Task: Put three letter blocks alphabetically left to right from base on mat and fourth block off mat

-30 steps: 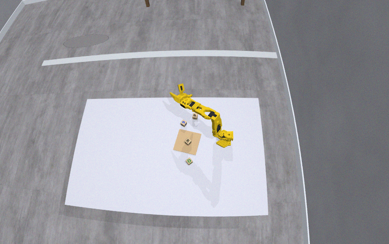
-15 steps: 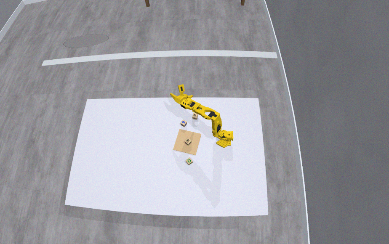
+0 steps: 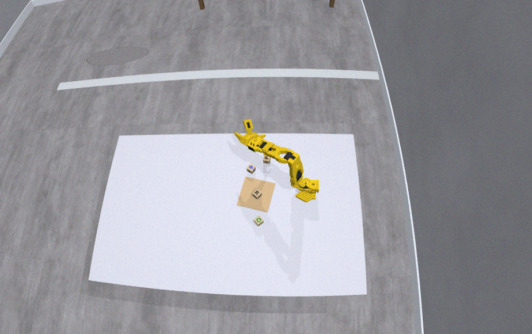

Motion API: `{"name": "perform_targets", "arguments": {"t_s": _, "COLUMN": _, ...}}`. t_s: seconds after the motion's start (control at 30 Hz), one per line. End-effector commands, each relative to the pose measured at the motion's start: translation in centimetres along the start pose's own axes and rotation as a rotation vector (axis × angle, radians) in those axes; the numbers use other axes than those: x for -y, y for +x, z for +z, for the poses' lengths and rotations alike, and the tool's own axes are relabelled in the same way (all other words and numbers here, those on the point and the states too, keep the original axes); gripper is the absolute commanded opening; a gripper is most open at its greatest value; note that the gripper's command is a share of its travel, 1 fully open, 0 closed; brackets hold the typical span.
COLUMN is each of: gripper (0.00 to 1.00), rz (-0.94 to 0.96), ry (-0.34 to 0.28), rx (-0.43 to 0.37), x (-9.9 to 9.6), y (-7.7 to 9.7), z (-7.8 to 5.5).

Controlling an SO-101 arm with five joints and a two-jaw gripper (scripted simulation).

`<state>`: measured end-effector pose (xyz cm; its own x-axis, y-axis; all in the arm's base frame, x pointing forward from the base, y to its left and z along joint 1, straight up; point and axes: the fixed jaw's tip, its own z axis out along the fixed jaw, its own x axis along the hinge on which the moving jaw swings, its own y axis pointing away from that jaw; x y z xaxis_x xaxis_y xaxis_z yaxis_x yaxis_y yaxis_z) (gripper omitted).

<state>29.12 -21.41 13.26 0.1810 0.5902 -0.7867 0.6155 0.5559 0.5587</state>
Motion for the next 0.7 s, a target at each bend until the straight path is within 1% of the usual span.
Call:
{"name": "perform_targets", "arguments": {"t_s": 0.0, "gripper": 1.00, "rz": 0.001, "ry": -0.091, "rx": 0.127, "x": -2.7, "y": -3.8, "z": -1.3}}
{"name": "perform_targets", "arguments": {"t_s": 0.2, "gripper": 1.00, "rz": 0.001, "ry": -0.127, "rx": 0.178, "x": -3.8, "y": -5.3, "z": -2.2}}
{"name": "perform_targets", "arguments": {"t_s": 0.5, "gripper": 1.00, "rz": 0.001, "ry": -0.137, "rx": 0.193, "x": -4.1, "y": -5.8, "z": -2.5}}
{"name": "perform_targets", "arguments": {"t_s": 0.67, "gripper": 1.00, "rz": 0.001, "ry": -0.170, "rx": 0.239, "x": -5.0, "y": -7.1, "z": -3.5}}
